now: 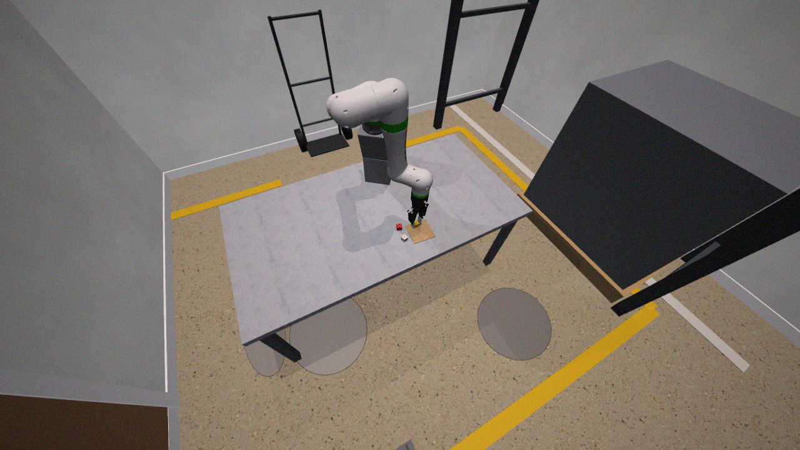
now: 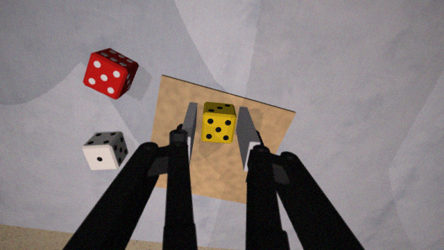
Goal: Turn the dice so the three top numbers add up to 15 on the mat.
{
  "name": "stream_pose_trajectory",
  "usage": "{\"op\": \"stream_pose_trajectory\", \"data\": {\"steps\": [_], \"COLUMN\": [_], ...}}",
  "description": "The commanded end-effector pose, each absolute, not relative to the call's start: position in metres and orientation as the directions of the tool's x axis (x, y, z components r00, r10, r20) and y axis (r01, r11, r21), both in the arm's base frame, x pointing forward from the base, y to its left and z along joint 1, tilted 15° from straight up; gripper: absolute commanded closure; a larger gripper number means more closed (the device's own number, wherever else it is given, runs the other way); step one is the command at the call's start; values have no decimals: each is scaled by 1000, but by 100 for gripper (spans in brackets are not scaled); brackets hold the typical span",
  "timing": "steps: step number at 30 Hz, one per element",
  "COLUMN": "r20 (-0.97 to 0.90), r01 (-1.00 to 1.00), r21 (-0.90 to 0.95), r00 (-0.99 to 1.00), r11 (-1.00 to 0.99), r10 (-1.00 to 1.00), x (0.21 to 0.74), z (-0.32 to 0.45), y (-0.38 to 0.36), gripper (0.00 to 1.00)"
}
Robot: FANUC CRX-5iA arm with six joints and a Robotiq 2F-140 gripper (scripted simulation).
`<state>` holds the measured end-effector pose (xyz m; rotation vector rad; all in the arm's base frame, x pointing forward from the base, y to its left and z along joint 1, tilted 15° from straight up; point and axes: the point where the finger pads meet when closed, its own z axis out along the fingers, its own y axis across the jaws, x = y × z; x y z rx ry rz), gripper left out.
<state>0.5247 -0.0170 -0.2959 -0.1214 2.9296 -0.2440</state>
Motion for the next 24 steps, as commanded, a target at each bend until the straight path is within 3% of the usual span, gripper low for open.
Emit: {"op": "stream_pose_trajectory", "data": {"steps": [1, 24], "r20": [-191, -191], "r01": [-65, -65], "r21": [-172, -172], "r00": [-977, -977], "r11": [983, 983], "r10": [-98, -98], "x": [525, 507], "z": [-295, -212], "y": [-17, -4], "gripper": [72, 72]}}
